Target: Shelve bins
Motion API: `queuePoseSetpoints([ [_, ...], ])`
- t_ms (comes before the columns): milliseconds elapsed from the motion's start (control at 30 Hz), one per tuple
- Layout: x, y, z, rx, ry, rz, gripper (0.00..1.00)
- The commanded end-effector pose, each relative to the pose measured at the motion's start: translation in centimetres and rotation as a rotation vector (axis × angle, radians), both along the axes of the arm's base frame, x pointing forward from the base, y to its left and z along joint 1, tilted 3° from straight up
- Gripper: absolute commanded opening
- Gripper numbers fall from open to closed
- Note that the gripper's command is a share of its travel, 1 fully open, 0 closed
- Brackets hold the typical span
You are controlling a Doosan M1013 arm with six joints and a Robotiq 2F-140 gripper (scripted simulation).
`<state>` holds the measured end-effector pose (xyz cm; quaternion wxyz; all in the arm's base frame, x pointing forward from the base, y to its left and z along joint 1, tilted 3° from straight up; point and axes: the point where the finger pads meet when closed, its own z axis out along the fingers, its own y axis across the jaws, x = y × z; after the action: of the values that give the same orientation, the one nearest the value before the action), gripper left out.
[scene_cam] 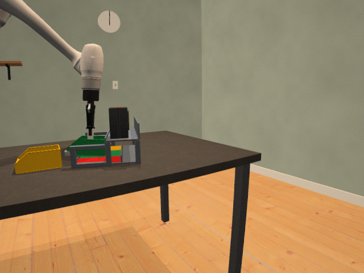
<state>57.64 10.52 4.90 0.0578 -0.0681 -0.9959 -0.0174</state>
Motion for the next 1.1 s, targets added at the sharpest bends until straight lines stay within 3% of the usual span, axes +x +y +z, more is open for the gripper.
queuePoseSetpoints([
  [0, -0.01, 0.00, 0.00, 0.000, -0.002, 0.000, 0.10],
  [1067, -0.01, 0.00, -0.01, 0.000, -0.003, 0.000, 0.15],
])
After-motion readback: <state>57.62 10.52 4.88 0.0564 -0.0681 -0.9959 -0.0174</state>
